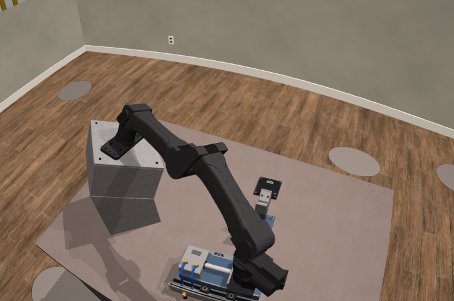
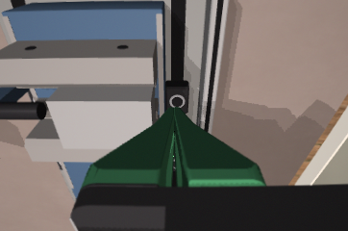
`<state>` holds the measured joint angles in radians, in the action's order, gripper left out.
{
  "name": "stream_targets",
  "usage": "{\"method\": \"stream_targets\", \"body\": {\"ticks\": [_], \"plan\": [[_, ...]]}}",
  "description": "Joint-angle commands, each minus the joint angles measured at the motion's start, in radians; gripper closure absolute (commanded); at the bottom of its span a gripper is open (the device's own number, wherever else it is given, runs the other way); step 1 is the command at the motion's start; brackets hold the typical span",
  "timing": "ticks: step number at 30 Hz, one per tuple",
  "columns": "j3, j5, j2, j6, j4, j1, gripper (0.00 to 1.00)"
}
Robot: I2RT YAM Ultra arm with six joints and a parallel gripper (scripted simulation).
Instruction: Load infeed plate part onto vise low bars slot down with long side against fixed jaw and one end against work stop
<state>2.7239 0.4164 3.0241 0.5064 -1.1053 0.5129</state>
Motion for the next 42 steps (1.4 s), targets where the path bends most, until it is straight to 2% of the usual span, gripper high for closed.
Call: {"method": "stream_targets", "body": {"ticks": [1, 42], "plan": [[-0.026, -0.002, -0.022, -0.006, 0.011, 0.006, 1.0], [-0.07, -0.003, -0.045, -0.011, 0.033, 0.002, 1.0]]}}
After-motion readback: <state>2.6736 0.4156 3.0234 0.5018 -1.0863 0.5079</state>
